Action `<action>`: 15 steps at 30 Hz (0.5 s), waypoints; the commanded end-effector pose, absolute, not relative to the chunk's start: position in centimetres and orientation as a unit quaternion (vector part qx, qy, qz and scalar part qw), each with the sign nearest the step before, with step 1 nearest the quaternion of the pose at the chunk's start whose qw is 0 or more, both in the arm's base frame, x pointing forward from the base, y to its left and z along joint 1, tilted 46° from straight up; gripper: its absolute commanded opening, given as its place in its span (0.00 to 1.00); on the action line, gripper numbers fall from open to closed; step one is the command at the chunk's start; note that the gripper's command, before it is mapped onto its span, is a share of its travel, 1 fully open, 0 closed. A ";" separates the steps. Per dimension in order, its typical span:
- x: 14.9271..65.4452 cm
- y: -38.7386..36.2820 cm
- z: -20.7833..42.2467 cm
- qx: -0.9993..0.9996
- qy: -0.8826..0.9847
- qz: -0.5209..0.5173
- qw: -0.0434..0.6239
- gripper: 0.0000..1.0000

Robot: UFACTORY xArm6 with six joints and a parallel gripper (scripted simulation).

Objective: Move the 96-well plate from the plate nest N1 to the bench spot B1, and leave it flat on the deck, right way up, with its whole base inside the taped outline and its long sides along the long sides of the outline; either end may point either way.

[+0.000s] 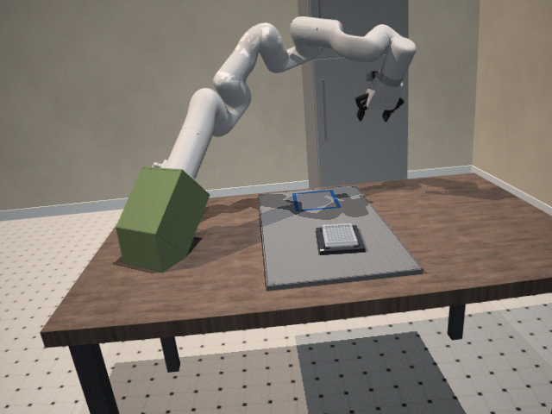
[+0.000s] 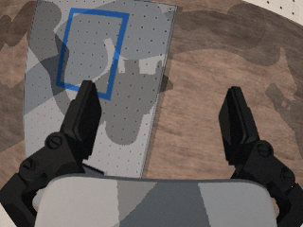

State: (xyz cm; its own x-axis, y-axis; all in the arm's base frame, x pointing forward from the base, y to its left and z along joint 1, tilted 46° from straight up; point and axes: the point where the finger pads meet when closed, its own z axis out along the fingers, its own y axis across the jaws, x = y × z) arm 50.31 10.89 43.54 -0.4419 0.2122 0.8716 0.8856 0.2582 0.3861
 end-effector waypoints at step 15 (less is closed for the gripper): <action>53.0 9.0 38.1 -0.579 -0.570 -0.397 0.427 1.00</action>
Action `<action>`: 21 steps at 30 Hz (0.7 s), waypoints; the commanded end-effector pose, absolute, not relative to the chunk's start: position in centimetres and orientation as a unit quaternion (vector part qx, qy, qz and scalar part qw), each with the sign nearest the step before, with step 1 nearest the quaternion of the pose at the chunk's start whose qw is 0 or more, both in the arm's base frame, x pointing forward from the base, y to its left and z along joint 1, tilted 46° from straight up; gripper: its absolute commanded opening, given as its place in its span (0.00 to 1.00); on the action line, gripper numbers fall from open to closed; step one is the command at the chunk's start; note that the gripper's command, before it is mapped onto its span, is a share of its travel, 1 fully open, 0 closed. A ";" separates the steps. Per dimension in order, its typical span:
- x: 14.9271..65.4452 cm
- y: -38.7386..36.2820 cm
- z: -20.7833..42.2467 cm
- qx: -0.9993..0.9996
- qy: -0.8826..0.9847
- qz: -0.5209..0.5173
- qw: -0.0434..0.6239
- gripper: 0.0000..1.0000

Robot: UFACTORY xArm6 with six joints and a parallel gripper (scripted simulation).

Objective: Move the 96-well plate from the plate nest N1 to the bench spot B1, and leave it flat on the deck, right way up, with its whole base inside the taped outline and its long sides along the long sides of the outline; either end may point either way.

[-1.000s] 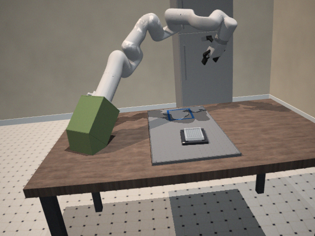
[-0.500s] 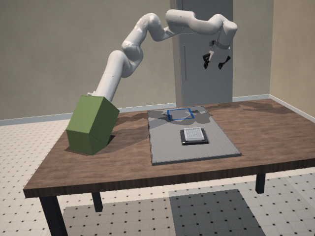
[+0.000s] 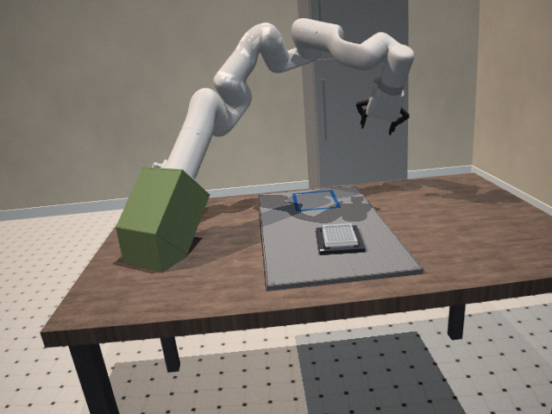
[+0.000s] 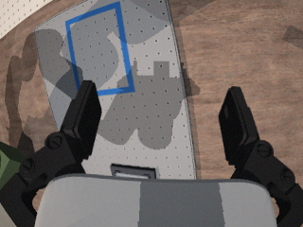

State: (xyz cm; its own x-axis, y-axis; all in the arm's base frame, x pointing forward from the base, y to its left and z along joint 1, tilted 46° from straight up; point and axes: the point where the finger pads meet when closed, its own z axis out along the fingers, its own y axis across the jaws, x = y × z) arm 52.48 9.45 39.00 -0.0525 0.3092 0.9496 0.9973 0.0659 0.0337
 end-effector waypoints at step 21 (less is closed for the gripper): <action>54.7 6.6 31.2 -0.746 -0.355 -0.289 0.484 1.00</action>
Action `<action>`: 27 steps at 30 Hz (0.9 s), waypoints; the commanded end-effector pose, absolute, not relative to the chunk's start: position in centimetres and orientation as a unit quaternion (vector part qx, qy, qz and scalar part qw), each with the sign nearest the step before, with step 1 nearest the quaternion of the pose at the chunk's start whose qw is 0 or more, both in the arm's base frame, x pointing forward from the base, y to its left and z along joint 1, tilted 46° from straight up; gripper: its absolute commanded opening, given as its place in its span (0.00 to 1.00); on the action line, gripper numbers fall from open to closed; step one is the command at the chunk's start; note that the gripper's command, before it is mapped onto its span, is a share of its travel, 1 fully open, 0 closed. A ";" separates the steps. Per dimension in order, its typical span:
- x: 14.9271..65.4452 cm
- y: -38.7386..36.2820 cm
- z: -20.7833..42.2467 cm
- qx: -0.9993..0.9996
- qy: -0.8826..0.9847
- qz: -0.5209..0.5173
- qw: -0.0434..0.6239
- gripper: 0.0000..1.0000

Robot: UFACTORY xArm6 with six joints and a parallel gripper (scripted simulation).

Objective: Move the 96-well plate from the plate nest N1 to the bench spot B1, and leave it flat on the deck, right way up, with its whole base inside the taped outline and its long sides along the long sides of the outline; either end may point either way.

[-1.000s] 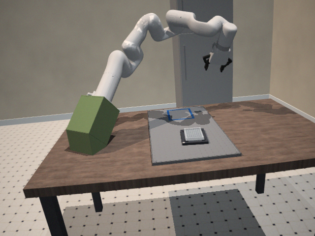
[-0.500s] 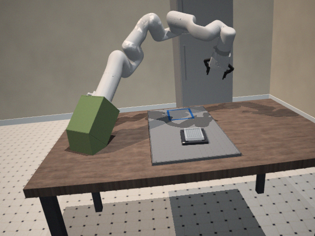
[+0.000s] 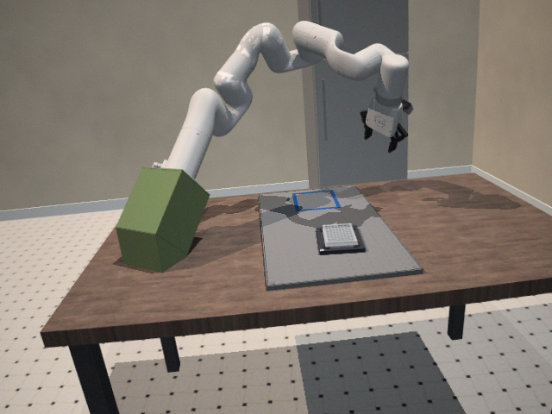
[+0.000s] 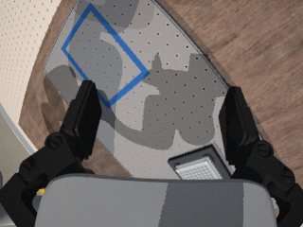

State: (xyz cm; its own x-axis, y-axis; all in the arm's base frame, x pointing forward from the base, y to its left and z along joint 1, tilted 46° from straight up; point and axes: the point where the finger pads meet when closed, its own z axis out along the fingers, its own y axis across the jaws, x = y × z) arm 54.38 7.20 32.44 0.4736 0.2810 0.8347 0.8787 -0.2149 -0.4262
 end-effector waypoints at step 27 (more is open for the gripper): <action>54.9 3.6 23.0 -0.846 -0.072 -0.153 0.506 1.00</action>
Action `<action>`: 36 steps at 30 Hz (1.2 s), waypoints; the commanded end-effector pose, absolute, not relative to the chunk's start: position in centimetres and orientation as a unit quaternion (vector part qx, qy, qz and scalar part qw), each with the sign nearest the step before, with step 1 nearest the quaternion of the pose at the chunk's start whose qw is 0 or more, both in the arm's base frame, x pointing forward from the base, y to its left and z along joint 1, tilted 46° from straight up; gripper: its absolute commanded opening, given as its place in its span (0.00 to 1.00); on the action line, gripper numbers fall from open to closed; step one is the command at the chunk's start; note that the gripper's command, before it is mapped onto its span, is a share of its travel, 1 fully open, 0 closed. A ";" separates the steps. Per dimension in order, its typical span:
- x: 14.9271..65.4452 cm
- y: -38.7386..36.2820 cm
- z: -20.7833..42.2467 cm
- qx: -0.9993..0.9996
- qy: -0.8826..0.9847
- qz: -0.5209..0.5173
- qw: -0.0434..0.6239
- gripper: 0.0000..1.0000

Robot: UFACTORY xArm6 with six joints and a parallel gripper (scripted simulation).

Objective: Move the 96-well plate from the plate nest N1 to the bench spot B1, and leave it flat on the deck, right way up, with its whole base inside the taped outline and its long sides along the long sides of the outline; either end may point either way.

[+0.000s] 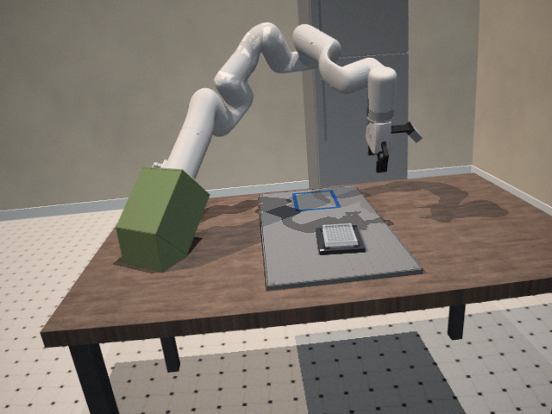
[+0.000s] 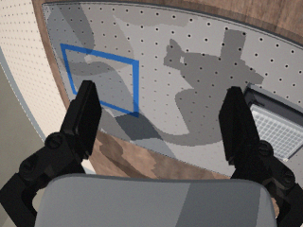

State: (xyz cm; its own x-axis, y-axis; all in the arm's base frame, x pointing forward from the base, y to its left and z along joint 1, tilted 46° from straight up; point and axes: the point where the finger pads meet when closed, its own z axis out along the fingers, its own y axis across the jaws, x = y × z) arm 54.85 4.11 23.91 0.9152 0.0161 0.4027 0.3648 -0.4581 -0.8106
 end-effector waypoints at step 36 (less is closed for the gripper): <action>52.4 -0.2 13.0 -0.835 0.290 0.010 0.467 1.00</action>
